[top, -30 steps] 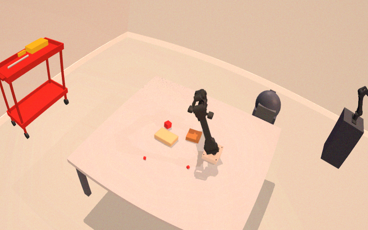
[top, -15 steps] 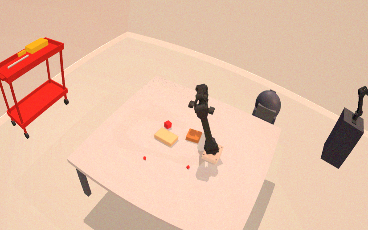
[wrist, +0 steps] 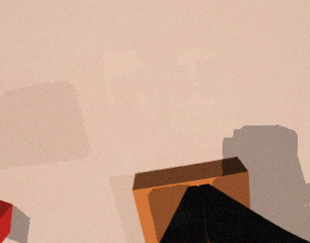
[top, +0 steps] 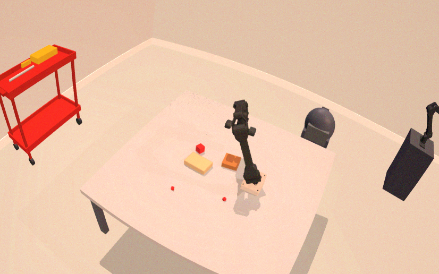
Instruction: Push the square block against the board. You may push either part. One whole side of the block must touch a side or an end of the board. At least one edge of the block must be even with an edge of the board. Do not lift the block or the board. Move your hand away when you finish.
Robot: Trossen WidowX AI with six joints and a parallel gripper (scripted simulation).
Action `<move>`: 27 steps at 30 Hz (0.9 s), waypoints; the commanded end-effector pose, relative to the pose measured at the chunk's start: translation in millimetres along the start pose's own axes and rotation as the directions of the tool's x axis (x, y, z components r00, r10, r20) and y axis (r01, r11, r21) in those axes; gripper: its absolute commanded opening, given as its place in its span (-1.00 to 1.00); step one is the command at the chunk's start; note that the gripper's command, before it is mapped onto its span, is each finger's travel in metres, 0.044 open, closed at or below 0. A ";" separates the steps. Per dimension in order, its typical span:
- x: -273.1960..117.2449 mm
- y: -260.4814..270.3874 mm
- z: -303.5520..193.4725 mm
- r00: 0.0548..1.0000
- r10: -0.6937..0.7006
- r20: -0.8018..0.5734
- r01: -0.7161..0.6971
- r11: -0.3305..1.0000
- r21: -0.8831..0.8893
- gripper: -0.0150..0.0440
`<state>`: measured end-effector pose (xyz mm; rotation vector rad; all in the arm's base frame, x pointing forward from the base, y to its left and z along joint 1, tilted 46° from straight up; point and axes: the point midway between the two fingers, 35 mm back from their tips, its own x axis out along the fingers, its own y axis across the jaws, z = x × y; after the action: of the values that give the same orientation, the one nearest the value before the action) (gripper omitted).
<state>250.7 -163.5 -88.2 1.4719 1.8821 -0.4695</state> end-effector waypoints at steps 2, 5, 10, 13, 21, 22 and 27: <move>-0.7 -0.5 -0.1 1.000 -0.004 0.002 0.004 1.000 -0.003 -0.49; -0.7 -0.5 -0.1 1.000 -0.004 0.002 0.004 1.000 -0.003 -0.49; 0.1 1.9 -0.3 1.000 -0.003 0.003 0.003 1.000 -0.008 -0.49; 1.1 12.4 -2.1 1.000 -0.016 0.015 0.017 0.999 -0.050 -0.49; 4.8 53.0 -11.9 0.997 -0.044 0.055 0.055 0.976 -0.210 -0.49; 5.2 60.5 -14.1 0.997 -0.043 0.060 0.057 0.969 -0.239 -0.49; 9.0 98.3 -28.1 0.996 -0.039 0.079 0.066 0.921 -0.384 -0.49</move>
<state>313.2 -123.8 -73.8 1.2027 1.8660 -0.2401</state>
